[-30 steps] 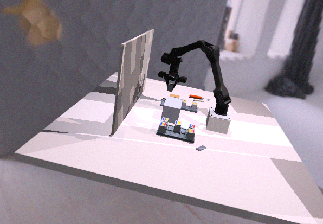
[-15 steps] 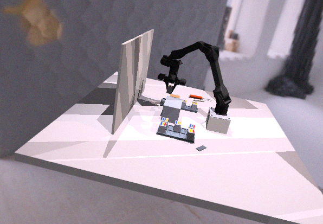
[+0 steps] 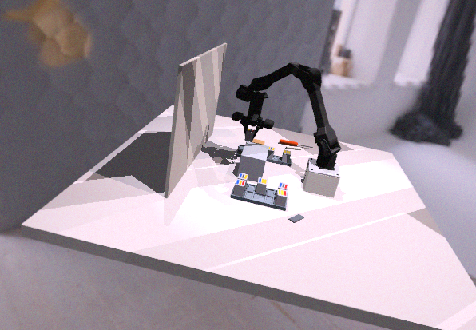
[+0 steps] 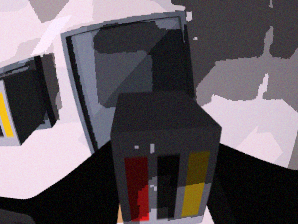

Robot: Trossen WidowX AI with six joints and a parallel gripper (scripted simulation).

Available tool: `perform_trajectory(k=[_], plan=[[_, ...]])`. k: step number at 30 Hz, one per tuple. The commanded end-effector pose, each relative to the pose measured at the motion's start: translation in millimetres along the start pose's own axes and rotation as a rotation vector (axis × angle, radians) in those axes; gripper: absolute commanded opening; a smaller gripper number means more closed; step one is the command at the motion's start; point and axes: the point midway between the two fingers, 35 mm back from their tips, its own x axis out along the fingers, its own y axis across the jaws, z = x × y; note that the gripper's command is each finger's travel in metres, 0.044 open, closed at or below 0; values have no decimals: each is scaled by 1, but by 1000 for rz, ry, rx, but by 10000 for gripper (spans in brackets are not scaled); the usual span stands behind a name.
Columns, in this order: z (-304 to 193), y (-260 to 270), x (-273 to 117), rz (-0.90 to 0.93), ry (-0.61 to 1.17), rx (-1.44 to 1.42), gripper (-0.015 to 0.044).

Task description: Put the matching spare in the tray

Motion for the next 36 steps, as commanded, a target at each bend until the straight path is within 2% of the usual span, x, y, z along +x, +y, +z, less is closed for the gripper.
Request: perform_trajectory(k=[1, 36], plan=[[1, 1, 6, 0, -4, 4, 0], [4, 6, 43, 1, -4, 4, 0]])
